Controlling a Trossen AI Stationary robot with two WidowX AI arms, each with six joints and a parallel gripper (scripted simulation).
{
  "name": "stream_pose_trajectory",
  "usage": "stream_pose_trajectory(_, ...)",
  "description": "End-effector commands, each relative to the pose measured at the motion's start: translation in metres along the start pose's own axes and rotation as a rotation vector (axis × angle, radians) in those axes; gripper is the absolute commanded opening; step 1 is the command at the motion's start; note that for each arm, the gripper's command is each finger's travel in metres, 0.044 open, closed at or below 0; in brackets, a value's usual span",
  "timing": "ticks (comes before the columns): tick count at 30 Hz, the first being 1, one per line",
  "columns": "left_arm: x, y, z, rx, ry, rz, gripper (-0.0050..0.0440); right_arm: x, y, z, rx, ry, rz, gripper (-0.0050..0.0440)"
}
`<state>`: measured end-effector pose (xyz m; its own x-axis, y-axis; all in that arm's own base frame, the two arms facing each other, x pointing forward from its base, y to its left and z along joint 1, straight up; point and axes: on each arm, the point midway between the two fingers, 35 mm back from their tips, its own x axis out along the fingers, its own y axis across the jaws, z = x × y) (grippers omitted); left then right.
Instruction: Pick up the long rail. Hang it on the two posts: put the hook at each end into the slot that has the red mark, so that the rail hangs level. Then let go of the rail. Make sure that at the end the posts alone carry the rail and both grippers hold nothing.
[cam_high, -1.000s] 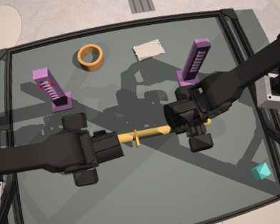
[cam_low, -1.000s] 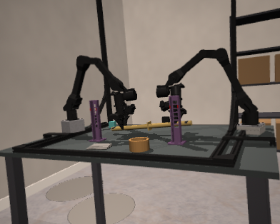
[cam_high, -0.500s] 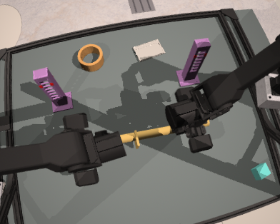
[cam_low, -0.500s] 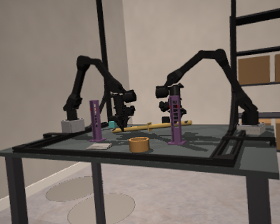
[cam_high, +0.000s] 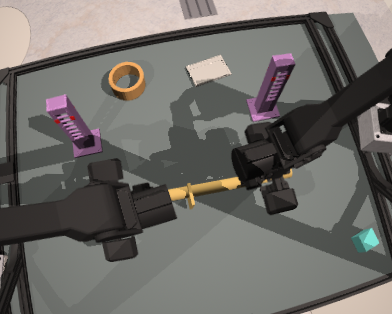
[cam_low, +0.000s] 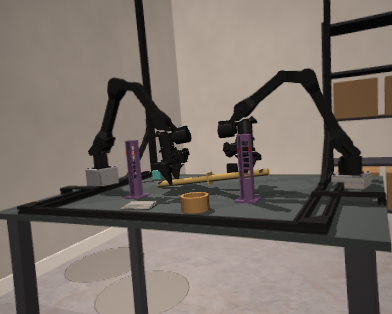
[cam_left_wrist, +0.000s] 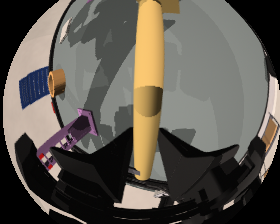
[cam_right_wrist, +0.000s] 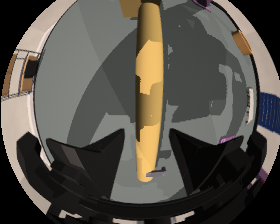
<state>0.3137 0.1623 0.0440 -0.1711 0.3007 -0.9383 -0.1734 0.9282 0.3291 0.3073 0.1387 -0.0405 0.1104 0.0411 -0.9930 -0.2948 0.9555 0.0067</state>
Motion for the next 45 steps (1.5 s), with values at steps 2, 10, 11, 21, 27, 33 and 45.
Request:
stream_pose_trajectory(2,0.000,0.000,0.001,-0.003,-0.005,0.006,0.0000,0.000,0.000,0.000,0.002,0.001,-0.003,0.0312)
stream_pose_trajectory(10,0.000,0.000,0.001,-0.003,-0.005,0.006,0.0000,0.000,0.000,0.000,0.002,0.001,-0.003,0.0440)
stream_pose_trajectory(11,0.000,0.000,0.001,-0.003,-0.005,0.006,0.0000,-0.001,0.000,0.000,0.002,0.001,-0.003,0.0440)
stream_pose_trajectory(21,0.000,0.000,0.001,-0.003,-0.005,0.006,0.0000,-0.042,-0.001,-0.003,0.002,0.001,-0.003,0.0440)
stream_pose_trajectory(27,0.000,0.000,0.001,-0.003,-0.005,0.006,0.0000,-0.050,-0.001,-0.004,0.002,0.001,-0.003,0.0440)
stream_pose_trajectory(33,0.000,0.000,0.001,-0.003,-0.005,0.006,0.0000,-0.050,0.000,0.000,0.002,0.001,-0.003,0.0440)
stream_pose_trajectory(45,0.000,0.000,0.001,-0.003,-0.005,0.006,0.0000,-0.040,0.006,0.001,0.004,0.020,-0.125,0.0296)
